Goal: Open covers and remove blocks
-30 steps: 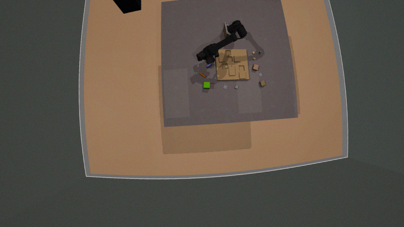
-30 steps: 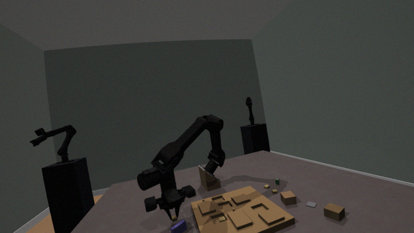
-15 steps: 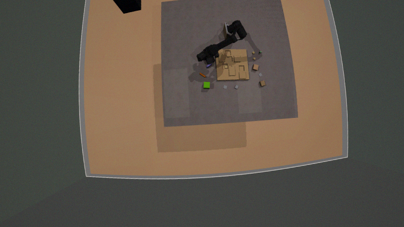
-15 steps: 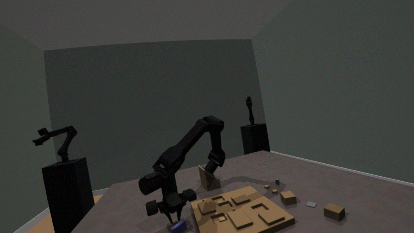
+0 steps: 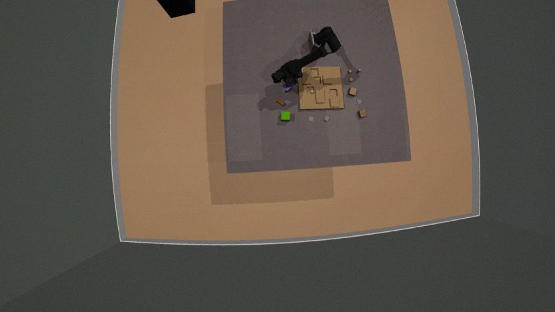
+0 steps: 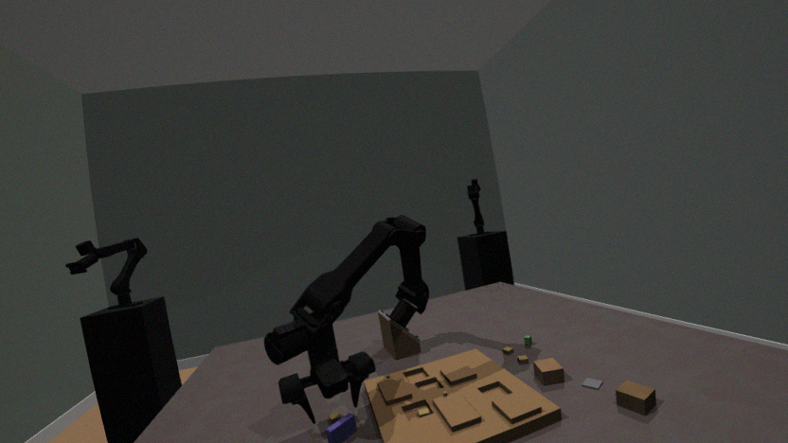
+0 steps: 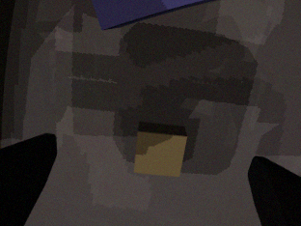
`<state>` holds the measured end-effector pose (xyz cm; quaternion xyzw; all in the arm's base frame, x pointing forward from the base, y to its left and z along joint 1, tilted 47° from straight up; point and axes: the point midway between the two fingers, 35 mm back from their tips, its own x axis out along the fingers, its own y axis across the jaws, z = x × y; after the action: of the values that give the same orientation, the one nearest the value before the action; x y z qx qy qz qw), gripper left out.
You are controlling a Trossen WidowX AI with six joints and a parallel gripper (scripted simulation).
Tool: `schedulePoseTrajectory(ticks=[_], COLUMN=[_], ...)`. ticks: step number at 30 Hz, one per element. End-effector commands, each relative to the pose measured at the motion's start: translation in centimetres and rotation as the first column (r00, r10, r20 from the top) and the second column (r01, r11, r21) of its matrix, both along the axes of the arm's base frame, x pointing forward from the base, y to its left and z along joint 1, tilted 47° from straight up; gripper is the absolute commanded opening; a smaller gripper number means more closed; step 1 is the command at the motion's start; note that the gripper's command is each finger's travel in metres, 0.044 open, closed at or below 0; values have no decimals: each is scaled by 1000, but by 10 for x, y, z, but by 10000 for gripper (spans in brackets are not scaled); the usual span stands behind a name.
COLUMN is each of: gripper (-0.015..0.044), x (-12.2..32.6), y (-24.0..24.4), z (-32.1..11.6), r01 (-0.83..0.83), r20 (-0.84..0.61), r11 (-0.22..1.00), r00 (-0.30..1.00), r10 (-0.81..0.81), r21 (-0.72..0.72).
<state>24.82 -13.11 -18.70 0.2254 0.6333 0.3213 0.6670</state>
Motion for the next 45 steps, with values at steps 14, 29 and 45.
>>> schedulePoseTrajectory(ticks=[14,29,45], gripper=[440,256,0], x=[2,14,62], y=[-41,-41,7], z=[37,62,114], r01=[4,-80,-446], r20=[5,76,448], r11=[1000,997,885], r00=[1000,994,770], r10=[-4,82,454], r21=[-11,-18,-131])
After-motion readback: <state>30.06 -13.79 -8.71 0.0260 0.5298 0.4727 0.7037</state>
